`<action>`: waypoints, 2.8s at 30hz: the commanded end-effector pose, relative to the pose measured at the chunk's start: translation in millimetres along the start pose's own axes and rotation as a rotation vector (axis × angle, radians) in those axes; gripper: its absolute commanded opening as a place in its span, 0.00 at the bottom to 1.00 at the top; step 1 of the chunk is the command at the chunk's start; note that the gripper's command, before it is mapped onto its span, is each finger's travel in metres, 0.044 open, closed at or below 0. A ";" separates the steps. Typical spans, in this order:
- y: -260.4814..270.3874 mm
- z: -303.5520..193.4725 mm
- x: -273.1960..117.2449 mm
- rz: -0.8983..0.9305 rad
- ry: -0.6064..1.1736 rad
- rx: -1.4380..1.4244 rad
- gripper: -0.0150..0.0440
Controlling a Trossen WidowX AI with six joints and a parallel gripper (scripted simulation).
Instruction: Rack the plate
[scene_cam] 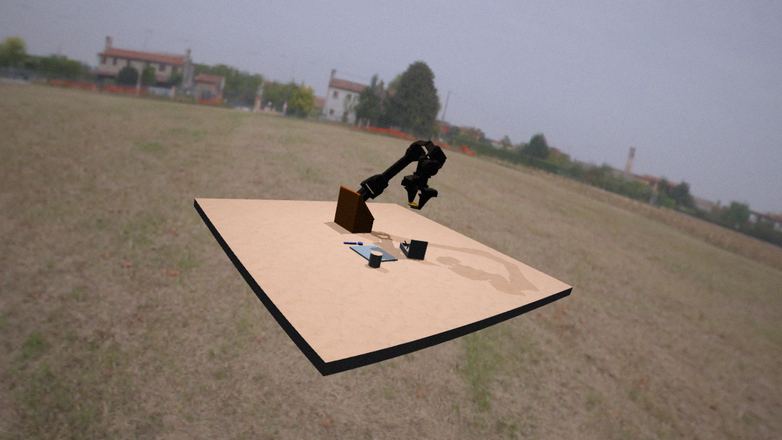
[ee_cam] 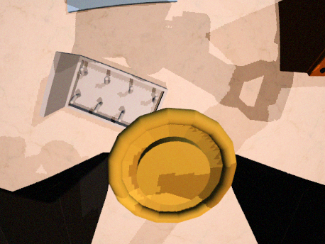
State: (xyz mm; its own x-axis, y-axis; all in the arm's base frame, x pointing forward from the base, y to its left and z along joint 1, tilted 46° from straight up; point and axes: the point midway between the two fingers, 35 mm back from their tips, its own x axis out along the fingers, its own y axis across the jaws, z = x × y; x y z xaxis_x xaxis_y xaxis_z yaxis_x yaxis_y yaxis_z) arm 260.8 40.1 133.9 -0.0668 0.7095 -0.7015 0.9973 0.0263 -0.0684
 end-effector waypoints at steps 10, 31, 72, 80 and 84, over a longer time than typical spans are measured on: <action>-29.0 -28.2 4.5 -0.004 0.011 0.345 0.25; -37.7 3.4 57.2 -0.081 -0.361 0.135 0.25; -24.7 27.0 130.2 0.166 -1.065 -0.478 0.25; -23.2 19.2 138.5 0.283 -1.151 -0.596 0.25; -23.6 13.8 142.0 0.349 -1.186 -0.652 0.25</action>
State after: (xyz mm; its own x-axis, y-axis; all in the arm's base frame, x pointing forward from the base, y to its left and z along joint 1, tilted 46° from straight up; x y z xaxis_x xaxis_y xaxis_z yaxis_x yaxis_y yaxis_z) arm 228.3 125.9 24.7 0.4580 -0.2481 -0.8536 0.8167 0.4968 0.2937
